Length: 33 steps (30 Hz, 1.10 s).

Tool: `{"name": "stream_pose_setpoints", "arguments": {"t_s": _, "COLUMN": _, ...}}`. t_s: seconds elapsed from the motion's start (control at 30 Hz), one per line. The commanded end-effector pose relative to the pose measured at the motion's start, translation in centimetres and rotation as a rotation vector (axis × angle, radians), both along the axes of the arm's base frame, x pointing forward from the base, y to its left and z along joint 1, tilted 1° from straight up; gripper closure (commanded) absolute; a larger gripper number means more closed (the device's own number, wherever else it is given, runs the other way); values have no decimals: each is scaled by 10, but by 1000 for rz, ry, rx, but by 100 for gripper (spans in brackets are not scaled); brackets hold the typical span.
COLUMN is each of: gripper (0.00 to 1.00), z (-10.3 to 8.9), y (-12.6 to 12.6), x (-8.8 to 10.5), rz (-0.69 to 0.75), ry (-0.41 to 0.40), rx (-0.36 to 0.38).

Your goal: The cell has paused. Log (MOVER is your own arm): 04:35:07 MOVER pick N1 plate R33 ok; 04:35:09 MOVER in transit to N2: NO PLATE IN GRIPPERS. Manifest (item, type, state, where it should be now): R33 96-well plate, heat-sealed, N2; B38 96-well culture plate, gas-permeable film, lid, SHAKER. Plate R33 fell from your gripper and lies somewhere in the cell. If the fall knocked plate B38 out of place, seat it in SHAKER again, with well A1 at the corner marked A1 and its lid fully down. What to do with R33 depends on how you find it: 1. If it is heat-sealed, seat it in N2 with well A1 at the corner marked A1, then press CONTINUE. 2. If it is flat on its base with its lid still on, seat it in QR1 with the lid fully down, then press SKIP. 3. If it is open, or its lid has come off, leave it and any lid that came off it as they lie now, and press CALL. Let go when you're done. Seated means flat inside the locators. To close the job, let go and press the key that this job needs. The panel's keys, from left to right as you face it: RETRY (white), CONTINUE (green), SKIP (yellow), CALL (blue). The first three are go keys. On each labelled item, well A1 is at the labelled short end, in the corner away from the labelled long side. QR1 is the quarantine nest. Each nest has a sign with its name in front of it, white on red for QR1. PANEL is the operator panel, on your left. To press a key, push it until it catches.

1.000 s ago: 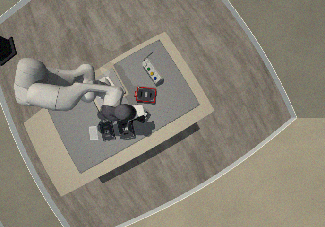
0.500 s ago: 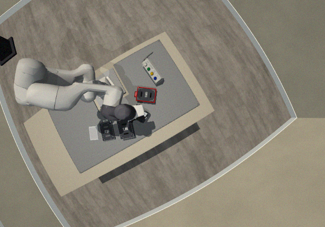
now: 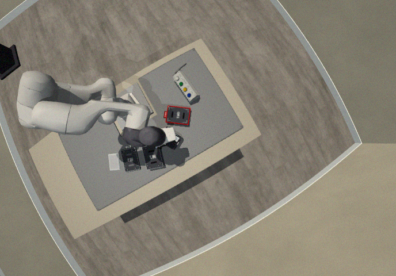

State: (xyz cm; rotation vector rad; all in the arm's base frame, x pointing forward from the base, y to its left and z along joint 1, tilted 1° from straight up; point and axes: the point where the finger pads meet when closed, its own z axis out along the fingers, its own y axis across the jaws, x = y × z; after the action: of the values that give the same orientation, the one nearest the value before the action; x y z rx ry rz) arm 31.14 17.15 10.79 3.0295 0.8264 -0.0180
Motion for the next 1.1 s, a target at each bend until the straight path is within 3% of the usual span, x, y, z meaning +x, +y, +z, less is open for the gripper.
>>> {"name": "stream_pose_setpoints", "arguments": {"t_s": 0.0, "gripper": 90, "z": 2, "y": -1, "x": 0, "rz": -3, "ry": 2, "rx": -1}}
{"name": "stream_pose_setpoints", "arguments": {"t_s": 1.07, "gripper": 90, "z": 48, "y": -1, "x": 0, "rz": -3, "ry": 2, "rx": -1}}
